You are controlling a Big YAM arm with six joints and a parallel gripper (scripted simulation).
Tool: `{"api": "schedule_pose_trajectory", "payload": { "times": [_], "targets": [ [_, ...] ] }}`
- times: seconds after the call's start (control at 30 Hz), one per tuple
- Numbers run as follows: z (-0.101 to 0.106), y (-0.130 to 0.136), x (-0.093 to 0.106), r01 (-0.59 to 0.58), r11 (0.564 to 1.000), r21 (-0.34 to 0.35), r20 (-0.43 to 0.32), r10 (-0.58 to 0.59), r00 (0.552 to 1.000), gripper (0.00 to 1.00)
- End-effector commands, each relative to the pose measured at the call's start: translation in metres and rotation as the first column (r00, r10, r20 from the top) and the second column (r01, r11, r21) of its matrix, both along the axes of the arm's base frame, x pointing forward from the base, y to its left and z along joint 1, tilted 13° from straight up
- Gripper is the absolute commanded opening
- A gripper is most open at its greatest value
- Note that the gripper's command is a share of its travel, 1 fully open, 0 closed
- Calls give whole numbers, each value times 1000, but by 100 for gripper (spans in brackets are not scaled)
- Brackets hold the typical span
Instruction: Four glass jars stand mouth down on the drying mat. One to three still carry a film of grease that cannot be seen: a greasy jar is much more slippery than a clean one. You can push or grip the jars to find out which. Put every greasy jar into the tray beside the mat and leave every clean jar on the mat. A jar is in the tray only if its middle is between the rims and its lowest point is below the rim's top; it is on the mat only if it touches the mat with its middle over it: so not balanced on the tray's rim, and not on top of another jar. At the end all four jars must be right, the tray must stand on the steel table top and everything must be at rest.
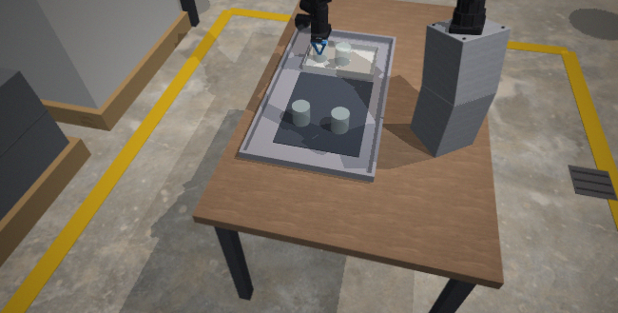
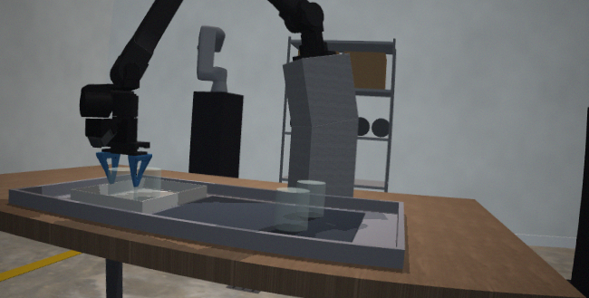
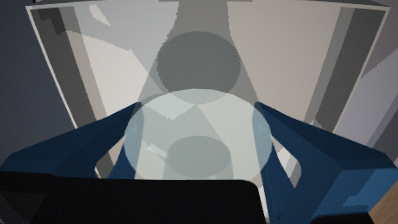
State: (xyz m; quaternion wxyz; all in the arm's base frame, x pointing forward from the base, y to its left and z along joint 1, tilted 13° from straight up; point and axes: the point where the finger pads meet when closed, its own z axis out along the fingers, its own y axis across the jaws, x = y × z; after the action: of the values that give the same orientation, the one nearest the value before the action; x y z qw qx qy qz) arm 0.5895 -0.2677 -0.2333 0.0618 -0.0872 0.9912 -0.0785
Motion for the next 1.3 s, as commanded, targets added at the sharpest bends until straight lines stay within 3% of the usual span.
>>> {"api": "schedule_pose_trajectory", "payload": {
  "times": [0.0,0.07,0.1,0.6,1.27],
  "targets": [
    [-1,-11,13,-7,1000,-10,29,8,1000,0],
    [-1,-11,13,-7,1000,-10,29,8,1000,0],
    [-1,-11,13,-7,1000,-10,29,8,1000,100],
    [7,-10,12,-7,1000,-10,29,8,1000,100],
    [76,1,0,-7,1000,-10,29,8,1000,100]
  ]
}}
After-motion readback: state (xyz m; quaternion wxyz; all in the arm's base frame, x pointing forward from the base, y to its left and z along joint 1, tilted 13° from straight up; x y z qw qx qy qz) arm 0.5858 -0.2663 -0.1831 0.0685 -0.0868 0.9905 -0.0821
